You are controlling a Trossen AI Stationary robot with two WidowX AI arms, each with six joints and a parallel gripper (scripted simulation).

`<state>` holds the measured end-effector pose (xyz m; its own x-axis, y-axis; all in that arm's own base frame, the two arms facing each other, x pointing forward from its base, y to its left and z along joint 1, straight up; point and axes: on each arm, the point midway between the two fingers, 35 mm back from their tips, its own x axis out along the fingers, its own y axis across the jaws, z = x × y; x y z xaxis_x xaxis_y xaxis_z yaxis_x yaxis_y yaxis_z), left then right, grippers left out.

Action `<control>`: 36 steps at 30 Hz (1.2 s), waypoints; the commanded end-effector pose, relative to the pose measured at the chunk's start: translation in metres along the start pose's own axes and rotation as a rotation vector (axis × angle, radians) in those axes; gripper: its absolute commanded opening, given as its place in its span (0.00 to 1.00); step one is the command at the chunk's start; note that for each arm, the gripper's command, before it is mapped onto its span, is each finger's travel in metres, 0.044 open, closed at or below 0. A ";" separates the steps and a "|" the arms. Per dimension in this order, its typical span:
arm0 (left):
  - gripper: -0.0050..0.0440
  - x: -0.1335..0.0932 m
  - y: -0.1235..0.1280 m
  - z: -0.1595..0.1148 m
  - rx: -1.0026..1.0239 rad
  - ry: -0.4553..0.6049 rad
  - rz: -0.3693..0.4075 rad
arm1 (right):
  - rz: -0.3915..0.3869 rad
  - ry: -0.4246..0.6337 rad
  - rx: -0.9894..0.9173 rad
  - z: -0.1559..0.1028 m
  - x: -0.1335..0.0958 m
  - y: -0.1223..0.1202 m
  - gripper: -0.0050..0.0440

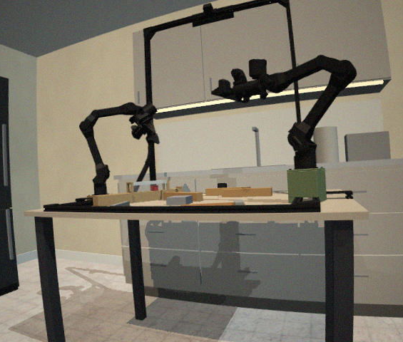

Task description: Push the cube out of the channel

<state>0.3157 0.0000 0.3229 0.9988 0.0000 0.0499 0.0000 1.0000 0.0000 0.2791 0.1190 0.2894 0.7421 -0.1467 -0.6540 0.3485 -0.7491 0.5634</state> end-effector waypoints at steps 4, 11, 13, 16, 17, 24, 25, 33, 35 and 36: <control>0.92 0.000 0.000 0.000 0.000 0.000 0.000 | 0.000 0.000 0.000 0.000 0.000 0.000 0.92; 0.92 0.000 0.000 0.000 0.000 0.000 0.000 | 0.000 0.000 0.000 0.000 0.000 0.000 0.92; 0.92 0.000 0.000 0.000 0.000 0.000 0.000 | 0.000 0.000 0.000 0.000 0.000 0.000 0.92; 0.92 0.000 0.000 0.000 0.000 0.000 0.000 | 0.000 0.000 0.000 0.000 0.000 0.000 0.92; 0.92 0.000 0.000 0.000 0.000 0.000 0.000 | 0.000 0.000 0.000 0.000 0.000 0.000 0.92; 0.92 0.000 0.001 0.000 -0.008 0.000 0.005 | 0.001 -0.002 -0.007 -0.001 0.002 0.001 0.58; 0.92 0.000 0.001 0.001 -0.012 0.000 0.008 | 0.001 -0.003 -0.011 -0.001 0.002 0.001 0.53; 0.92 -0.001 0.007 0.003 -0.022 0.001 0.015 | -0.001 -0.023 -0.102 -0.001 0.009 0.004 0.51; 0.92 -0.001 0.008 0.003 -0.022 0.001 0.015 | -0.002 -0.028 -0.126 -0.001 0.011 0.005 0.51; 0.92 -0.002 0.009 0.003 -0.022 0.002 0.015 | -0.003 -0.033 -0.152 -0.001 0.012 0.005 0.51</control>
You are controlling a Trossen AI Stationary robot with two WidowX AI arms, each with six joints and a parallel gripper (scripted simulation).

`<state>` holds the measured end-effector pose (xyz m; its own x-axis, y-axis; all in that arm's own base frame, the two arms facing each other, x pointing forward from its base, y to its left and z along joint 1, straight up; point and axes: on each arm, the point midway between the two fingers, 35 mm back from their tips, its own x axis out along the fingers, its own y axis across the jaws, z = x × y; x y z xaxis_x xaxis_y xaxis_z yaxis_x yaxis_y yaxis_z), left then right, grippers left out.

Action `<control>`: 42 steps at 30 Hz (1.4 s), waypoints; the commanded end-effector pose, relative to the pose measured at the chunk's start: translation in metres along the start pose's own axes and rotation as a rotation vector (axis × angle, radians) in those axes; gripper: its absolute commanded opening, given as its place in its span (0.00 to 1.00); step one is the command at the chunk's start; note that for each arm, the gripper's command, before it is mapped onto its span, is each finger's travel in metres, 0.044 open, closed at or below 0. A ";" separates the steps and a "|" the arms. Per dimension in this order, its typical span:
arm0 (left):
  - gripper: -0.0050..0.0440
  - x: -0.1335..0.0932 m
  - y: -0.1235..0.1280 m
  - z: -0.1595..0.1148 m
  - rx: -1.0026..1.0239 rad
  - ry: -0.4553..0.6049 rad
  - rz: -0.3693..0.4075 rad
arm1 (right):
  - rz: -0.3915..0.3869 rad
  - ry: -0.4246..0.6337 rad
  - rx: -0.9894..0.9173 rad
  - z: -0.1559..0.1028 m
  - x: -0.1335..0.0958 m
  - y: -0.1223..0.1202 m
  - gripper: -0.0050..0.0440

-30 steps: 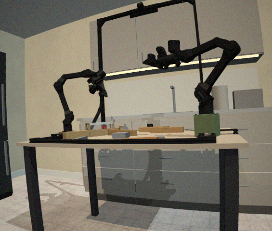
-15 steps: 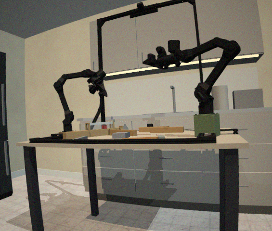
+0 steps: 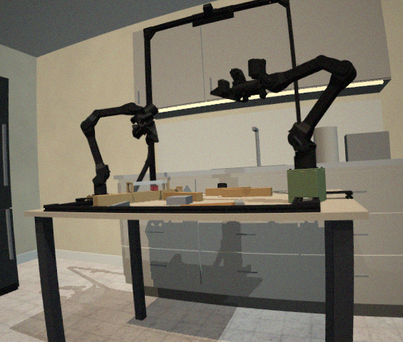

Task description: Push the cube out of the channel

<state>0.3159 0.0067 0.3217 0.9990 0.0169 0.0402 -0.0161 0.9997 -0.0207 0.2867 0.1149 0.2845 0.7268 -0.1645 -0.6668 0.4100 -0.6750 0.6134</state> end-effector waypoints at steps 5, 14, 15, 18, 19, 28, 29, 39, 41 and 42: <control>0.92 -0.005 0.009 0.008 0.001 -0.006 -0.002 | -0.015 -0.040 -0.213 -0.001 0.013 0.007 0.51; 0.92 -0.015 0.026 0.015 0.006 -0.001 -0.002 | -0.074 -0.110 -0.616 0.004 0.039 0.020 0.51; 0.92 -0.015 0.026 0.015 0.006 -0.001 -0.002 | -0.074 -0.110 -0.616 0.004 0.039 0.020 0.51; 0.92 -0.020 0.033 0.019 0.008 0.001 -0.003 | -0.115 -0.134 -0.805 0.007 0.051 0.026 0.51; 0.92 -0.022 0.035 0.020 0.008 0.002 -0.003 | -0.131 -0.141 -0.864 0.009 0.056 0.028 0.51; 0.92 -0.039 0.050 0.028 0.012 0.008 -0.003 | -0.272 -0.159 -1.324 0.023 0.089 0.046 0.51; 0.92 -0.041 0.052 0.029 0.013 0.009 -0.003 | -0.290 -0.156 -1.375 0.025 0.093 0.048 0.51; 0.92 -0.059 0.062 0.037 0.015 0.015 -0.003 | -0.454 -0.094 -1.810 0.045 0.125 0.065 0.51; 0.92 -0.063 0.064 0.038 0.015 0.017 -0.004 | -0.491 -0.069 -1.901 0.050 0.131 0.069 0.51; 0.92 -0.065 0.064 0.039 0.016 0.017 -0.004 | -0.509 -0.055 -1.946 0.053 0.135 0.071 0.51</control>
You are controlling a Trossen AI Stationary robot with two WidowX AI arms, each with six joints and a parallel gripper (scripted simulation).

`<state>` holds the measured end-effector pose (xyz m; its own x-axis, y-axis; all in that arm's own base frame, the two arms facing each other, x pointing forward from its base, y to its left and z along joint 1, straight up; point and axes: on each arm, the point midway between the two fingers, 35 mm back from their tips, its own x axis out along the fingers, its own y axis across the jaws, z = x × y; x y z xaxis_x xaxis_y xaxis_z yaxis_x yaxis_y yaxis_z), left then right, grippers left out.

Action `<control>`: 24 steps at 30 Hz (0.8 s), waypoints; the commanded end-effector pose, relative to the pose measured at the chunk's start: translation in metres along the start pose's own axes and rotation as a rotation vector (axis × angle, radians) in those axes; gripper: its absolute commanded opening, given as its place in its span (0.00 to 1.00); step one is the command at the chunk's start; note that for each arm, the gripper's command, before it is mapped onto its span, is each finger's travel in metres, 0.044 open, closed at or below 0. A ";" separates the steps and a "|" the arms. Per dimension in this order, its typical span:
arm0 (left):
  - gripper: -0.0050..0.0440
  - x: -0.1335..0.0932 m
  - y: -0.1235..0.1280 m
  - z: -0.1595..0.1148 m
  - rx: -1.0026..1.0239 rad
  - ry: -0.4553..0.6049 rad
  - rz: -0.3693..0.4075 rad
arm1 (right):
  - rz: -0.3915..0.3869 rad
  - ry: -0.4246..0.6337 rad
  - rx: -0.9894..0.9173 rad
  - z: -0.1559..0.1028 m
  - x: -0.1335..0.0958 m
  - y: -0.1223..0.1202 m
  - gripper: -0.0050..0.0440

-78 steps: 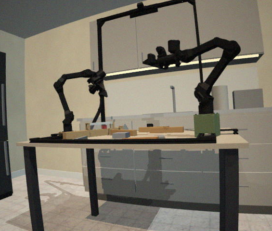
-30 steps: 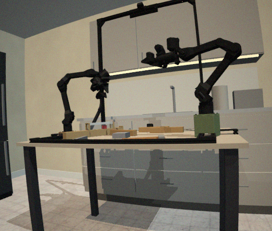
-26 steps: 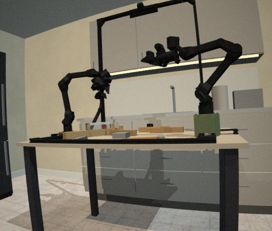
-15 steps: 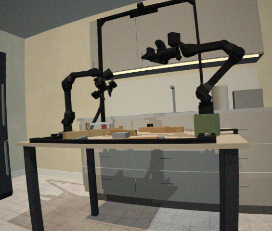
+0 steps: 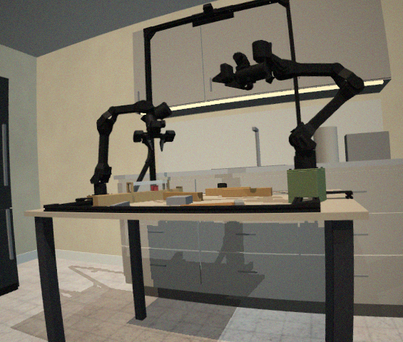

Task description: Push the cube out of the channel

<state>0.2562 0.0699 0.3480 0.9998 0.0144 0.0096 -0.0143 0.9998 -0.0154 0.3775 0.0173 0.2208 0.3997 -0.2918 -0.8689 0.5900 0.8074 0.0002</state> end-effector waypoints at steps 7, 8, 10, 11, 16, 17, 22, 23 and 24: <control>0.92 -0.018 0.004 0.012 0.011 -0.010 -0.002 | -0.023 0.077 -0.380 0.018 0.029 -0.015 0.51; 0.92 -0.020 0.004 0.013 0.011 -0.009 -0.002 | -0.021 0.089 -0.469 0.020 0.032 -0.017 0.51; 0.92 -0.027 0.005 0.015 0.011 -0.007 -0.002 | -0.019 0.122 -0.578 0.026 0.044 -0.025 0.51; 0.92 -0.029 0.006 0.015 0.011 -0.007 -0.002 | -0.017 0.134 -0.627 0.028 0.048 -0.028 0.51; 0.92 -0.039 0.006 0.018 0.011 -0.004 -0.002 | 0.008 0.189 -0.865 0.036 0.066 -0.042 0.51; 0.92 -0.041 0.006 0.019 0.011 -0.003 -0.002 | 0.015 0.199 -0.914 0.038 0.070 -0.045 0.51; 0.92 -0.051 0.004 0.022 0.012 -0.001 -0.004 | 0.061 0.249 -1.154 0.045 0.088 -0.061 0.51; 0.92 -0.051 0.004 0.022 0.012 -0.001 -0.004 | 0.061 0.249 -1.154 0.045 0.088 -0.061 0.51; 0.92 -0.051 0.004 0.022 0.012 -0.001 -0.004 | 0.061 0.249 -1.154 0.045 0.088 -0.061 0.51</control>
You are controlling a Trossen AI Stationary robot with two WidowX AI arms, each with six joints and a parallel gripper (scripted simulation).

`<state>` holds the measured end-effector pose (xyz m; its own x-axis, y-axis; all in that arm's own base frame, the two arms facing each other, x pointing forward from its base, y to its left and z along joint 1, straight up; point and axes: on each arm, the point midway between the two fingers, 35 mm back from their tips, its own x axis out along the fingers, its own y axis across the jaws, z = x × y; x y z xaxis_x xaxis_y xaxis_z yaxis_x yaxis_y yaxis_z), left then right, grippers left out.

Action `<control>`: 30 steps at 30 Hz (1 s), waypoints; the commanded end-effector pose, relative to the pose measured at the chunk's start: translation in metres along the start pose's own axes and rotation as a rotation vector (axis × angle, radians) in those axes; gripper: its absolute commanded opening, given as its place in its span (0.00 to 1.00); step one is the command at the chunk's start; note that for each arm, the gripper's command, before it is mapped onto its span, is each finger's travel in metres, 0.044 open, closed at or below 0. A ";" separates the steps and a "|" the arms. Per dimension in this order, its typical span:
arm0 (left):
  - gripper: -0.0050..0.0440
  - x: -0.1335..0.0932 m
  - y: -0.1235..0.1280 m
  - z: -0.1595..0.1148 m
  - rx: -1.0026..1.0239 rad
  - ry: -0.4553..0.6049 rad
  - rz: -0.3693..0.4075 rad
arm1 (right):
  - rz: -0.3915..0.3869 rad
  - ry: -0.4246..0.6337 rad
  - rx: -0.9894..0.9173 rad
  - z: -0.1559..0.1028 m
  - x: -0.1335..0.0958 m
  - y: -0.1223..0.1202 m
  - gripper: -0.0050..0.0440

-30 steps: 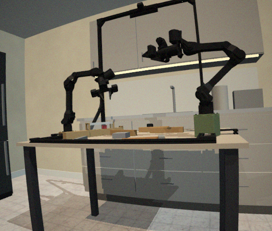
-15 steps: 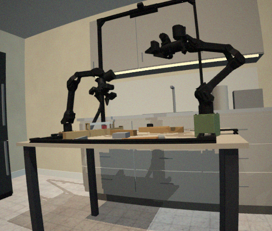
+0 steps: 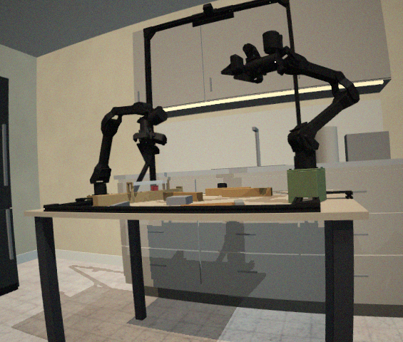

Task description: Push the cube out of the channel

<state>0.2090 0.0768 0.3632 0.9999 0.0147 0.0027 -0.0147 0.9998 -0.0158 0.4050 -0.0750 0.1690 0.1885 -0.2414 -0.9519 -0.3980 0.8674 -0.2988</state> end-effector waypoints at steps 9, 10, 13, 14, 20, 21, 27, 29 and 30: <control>0.92 -0.023 -0.009 0.010 0.015 -0.003 -0.008 | 0.109 0.019 -0.544 -0.020 0.039 -0.037 0.51; 0.92 -0.024 -0.010 0.011 0.015 -0.002 -0.008 | 0.120 0.017 -0.589 -0.023 0.042 -0.039 0.51; 0.92 -0.029 -0.013 0.012 0.015 -0.001 -0.009 | 0.150 0.007 -0.727 -0.030 0.052 -0.048 0.51; 0.92 -0.030 -0.014 0.012 0.015 -0.001 -0.009 | 0.160 0.003 -0.772 -0.032 0.056 -0.051 0.51; 0.92 -0.037 -0.018 0.014 0.015 0.000 -0.011 | 0.202 -0.026 -0.982 -0.044 0.070 -0.063 0.51; 0.92 -0.038 -0.020 0.014 0.016 0.001 -0.011 | 0.212 -0.035 -1.031 -0.047 0.074 -0.066 0.51; 0.92 -0.045 -0.027 0.016 0.016 0.002 -0.013 | 0.257 -0.093 -1.276 -0.065 0.093 -0.080 0.51; 0.92 -0.047 -0.029 0.016 0.016 0.002 -0.013 | 0.267 -0.111 -1.338 -0.070 0.097 -0.084 0.51; 0.92 -0.048 -0.030 0.016 0.016 0.002 -0.013 | 0.271 -0.120 -1.366 -0.072 0.099 -0.085 0.51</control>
<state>0.1648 0.0528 0.3754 1.0000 0.0056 -0.0031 -0.0057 0.9998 -0.0172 0.3936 -0.1944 0.0993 0.0130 -0.0560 -0.9983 -0.9889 -0.1485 -0.0046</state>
